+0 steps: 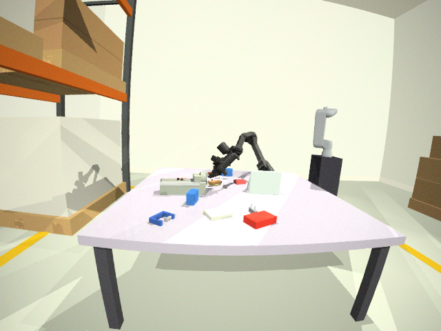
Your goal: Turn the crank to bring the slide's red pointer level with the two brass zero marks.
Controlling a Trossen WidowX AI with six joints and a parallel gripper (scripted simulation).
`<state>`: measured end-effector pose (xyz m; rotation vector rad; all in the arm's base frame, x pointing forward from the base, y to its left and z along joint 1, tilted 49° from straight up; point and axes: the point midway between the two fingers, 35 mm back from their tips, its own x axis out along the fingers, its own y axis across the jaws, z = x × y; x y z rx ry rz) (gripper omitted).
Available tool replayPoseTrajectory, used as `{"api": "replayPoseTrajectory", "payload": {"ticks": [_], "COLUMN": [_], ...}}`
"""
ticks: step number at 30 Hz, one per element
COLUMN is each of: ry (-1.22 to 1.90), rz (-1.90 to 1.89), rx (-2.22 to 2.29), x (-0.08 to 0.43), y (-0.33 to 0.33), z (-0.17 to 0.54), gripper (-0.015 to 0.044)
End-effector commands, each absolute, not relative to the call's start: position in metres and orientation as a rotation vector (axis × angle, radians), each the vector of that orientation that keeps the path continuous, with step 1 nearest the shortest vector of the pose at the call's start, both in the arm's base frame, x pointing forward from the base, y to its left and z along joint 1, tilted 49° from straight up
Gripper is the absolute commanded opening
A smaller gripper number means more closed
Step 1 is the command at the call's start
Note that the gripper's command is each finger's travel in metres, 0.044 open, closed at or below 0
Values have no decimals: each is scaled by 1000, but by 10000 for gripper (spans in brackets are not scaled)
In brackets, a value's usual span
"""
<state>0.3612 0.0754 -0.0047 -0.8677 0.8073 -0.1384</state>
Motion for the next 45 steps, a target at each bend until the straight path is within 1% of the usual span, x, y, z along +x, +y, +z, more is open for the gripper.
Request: {"api": "replayPoseTrajectory", "payload": {"ticks": [1, 45], "ry": [809, 809], "rz": [-146, -146], "rx": [-871, -871], "x": [362, 362], "y": [73, 73], "z": [-5, -5], "gripper": [0, 0]}}
